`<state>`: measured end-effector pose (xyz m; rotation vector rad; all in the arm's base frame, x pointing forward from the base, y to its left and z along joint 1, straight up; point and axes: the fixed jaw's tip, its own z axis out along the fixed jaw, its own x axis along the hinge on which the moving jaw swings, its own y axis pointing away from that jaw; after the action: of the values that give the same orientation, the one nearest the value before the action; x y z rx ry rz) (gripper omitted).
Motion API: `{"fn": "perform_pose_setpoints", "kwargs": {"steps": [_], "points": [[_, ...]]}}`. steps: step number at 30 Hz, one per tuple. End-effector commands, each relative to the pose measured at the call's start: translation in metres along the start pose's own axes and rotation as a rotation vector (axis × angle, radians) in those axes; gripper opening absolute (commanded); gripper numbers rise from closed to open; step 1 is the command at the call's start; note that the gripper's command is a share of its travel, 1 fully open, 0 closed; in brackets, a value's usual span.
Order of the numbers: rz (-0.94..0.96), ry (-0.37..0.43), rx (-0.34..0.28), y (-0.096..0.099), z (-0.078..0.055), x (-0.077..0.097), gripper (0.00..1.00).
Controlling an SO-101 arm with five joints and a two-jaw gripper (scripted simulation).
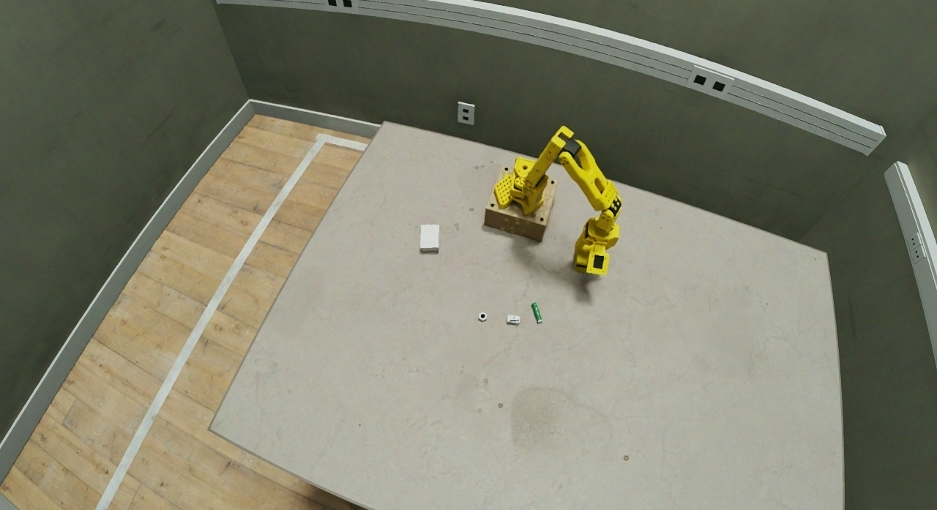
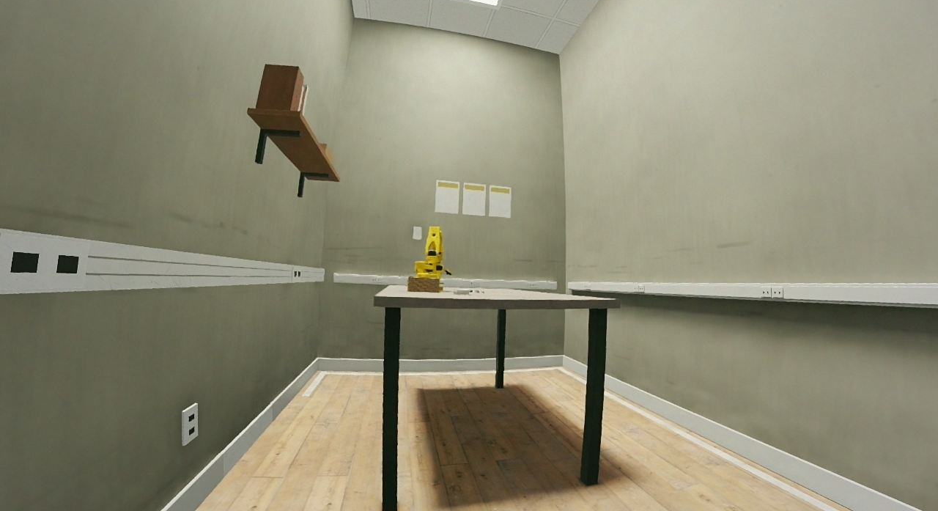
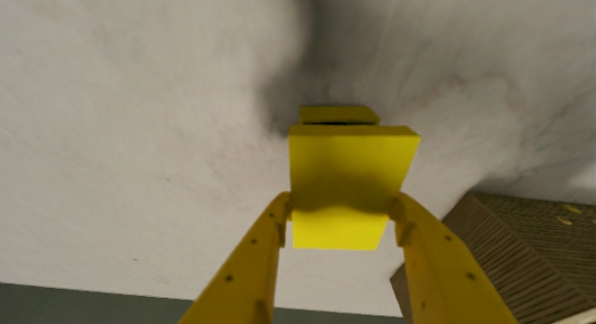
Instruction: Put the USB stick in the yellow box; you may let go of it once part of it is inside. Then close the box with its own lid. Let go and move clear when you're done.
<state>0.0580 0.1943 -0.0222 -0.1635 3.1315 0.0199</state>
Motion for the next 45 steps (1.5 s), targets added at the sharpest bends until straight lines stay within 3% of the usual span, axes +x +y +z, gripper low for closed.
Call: {"fn": "perform_pose_setpoints", "kwargs": {"steps": [1, 45], "points": [[0.000, 0.006, 0.012, -0.0012, 0.0021, 0.0000, 0.22], [0.000, 0.006, 0.012, -0.0011, 0.0094, -0.0001, 0.22]]}}
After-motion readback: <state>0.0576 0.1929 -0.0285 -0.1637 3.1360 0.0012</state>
